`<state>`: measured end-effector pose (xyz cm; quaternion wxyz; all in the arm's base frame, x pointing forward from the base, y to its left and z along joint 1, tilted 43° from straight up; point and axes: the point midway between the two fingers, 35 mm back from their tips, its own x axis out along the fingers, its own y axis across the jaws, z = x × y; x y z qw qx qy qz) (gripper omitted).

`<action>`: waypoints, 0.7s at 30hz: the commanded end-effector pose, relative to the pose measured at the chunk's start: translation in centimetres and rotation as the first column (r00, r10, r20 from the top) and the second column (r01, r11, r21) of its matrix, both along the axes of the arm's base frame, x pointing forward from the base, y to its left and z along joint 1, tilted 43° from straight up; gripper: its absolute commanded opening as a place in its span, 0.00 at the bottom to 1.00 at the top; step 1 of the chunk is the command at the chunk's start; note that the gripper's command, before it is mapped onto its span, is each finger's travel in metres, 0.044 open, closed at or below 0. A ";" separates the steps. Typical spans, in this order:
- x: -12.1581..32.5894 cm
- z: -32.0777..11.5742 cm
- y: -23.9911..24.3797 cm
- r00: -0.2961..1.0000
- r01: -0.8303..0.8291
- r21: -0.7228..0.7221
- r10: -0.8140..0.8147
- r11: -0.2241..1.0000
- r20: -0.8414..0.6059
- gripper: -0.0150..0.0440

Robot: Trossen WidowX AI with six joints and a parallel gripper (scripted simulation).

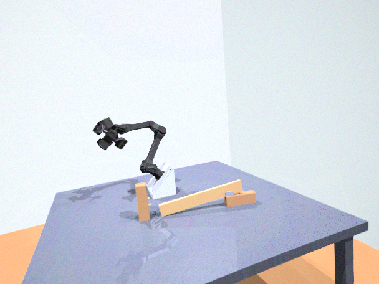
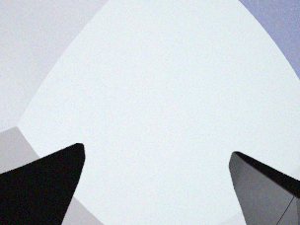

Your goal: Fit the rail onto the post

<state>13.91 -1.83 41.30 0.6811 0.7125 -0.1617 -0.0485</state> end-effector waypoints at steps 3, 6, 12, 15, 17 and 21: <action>0.0 0.1 -0.6 1.000 0.005 -0.008 -0.005 1.000 -0.006 1.00; 0.2 0.4 -2.5 0.999 0.018 -0.034 -0.019 0.999 -0.032 1.00; 1.9 -0.3 -7.3 0.986 0.041 -0.115 -0.059 0.992 -0.156 1.00; 3.3 -1.2 -9.6 0.966 0.042 -0.171 -0.083 0.984 -0.243 1.00; 4.3 -2.0 -10.9 0.947 0.031 -0.220 -0.099 0.975 -0.306 1.00; 6.8 -3.9 -13.1 0.887 -0.025 -0.326 -0.129 0.945 -0.443 1.00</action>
